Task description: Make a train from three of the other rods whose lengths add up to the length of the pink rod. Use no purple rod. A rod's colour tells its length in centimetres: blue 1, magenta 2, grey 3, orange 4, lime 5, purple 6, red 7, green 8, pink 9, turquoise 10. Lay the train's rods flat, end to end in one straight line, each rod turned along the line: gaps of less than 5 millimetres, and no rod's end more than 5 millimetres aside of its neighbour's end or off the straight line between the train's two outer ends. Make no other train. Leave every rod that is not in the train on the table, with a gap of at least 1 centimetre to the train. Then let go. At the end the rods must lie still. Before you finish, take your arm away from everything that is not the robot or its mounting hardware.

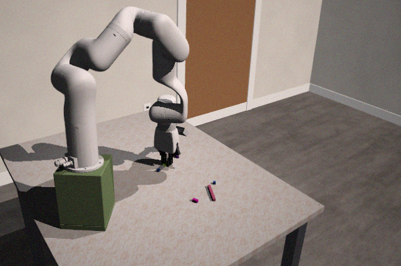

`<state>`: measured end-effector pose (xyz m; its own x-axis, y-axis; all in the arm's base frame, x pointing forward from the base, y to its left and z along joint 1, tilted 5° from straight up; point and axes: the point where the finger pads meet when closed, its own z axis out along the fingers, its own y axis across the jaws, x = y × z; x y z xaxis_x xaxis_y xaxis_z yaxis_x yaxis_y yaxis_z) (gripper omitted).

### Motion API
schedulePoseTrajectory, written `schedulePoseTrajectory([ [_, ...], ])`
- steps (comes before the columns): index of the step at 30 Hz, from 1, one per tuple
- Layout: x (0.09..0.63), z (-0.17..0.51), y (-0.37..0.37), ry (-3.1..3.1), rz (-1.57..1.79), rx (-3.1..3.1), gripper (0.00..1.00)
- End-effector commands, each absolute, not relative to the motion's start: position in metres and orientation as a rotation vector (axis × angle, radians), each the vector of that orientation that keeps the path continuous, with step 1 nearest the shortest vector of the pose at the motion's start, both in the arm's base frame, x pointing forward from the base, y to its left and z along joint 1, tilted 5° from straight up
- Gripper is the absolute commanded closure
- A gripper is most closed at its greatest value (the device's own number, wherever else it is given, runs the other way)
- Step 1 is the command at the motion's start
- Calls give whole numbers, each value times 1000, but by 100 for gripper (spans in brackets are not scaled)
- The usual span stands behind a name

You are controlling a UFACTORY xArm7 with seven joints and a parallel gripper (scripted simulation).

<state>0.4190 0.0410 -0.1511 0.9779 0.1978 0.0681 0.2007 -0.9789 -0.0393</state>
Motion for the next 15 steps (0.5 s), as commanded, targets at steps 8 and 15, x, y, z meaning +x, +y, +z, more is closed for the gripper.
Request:
schedulePoseTrajectory([
  [8, 420, -150, 41, -310, -104, -3079, 76],
  [15, 420, -144, 41, -310, -104, -3079, 76],
])
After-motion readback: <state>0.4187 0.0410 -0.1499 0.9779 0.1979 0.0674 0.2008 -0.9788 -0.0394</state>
